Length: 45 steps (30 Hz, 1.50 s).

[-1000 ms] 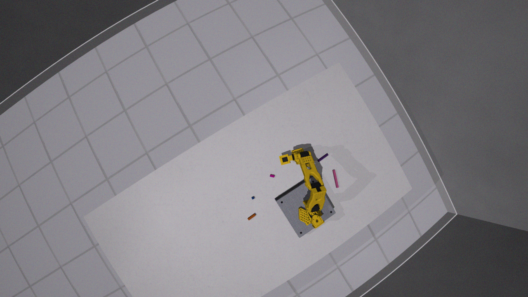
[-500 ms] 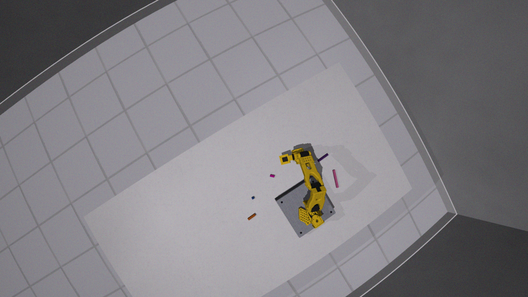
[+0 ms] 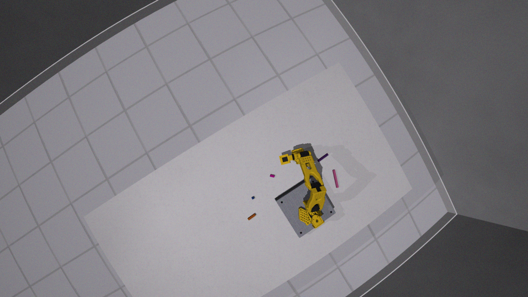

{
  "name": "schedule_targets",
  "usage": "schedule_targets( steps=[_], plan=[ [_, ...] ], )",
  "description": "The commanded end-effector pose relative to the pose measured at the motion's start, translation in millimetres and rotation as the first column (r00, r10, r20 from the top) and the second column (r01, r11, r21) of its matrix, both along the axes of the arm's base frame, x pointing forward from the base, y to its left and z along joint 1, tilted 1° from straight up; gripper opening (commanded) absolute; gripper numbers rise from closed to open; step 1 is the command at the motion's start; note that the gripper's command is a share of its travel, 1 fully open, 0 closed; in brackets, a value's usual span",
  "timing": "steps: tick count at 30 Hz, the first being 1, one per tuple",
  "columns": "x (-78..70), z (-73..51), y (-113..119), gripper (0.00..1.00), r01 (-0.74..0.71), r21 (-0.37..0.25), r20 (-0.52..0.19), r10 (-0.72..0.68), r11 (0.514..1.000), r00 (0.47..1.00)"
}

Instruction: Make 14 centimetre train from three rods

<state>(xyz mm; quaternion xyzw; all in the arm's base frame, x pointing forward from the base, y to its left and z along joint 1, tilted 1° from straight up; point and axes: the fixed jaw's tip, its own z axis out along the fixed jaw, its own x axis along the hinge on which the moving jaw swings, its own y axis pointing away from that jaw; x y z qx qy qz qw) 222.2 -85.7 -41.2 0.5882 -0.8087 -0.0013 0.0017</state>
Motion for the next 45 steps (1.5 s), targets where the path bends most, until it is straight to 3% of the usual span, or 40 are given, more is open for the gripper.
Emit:
schedule_targets(
  steps=[1, 45],
  plan=[
    [-1.8, -2.3, -1.6, 0.00, 0.002, 0.005, -0.009, -0.002, 1.000, 1.000],
    [0.2, -9.6, -2.5, 0.00, 0.002, 0.000, 0.004, -0.002, 1.000, 1.000]
  ],
)
